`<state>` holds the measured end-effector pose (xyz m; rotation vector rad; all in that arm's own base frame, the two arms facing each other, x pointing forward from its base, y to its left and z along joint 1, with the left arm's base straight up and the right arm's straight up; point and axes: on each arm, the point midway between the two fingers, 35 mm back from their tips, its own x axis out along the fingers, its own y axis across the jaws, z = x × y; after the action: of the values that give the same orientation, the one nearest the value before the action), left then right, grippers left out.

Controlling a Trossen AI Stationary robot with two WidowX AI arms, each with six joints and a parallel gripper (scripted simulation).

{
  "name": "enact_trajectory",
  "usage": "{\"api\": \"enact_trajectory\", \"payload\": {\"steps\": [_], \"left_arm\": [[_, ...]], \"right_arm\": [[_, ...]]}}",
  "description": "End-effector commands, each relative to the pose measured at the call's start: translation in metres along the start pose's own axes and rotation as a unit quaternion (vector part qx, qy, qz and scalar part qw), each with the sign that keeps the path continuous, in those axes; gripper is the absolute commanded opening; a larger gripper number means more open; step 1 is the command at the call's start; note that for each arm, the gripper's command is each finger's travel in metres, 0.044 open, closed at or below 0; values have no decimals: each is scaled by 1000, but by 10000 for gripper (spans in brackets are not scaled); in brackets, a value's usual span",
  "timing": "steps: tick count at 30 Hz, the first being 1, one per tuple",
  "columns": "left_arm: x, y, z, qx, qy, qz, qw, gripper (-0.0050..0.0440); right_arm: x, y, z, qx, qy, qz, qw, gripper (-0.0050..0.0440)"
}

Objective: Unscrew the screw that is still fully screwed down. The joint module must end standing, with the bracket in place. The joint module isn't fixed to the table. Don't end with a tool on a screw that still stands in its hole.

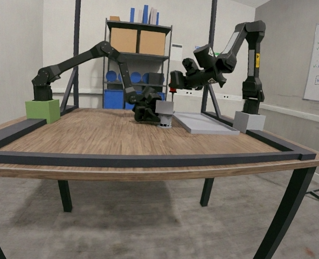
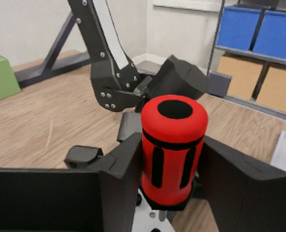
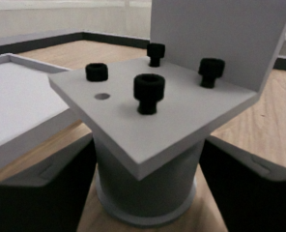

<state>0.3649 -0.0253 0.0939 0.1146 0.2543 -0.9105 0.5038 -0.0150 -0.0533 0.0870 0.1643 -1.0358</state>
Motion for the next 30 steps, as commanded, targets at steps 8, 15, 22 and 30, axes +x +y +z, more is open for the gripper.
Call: {"api": "enact_trajectory", "payload": {"steps": [8, 15, 22, 30], "left_arm": [[-1, 6, 15, 23, -12, 3, 1000, 135], [-1, 6, 18, 26, -16, 3, 1000, 135], [-1, 7, 19, 27, -16, 4, 999, 135], [-2, 7, 22, 32, -18, 6, 999, 135]], "right_arm": [[2, 5, 15, 17, -6, 0, 1000, 245], [2, 5, 15, 17, -6, 0, 1000, 245], [2, 5, 15, 17, -6, 0, 1000, 245], [2, 5, 15, 17, -6, 0, 1000, 245]]}}
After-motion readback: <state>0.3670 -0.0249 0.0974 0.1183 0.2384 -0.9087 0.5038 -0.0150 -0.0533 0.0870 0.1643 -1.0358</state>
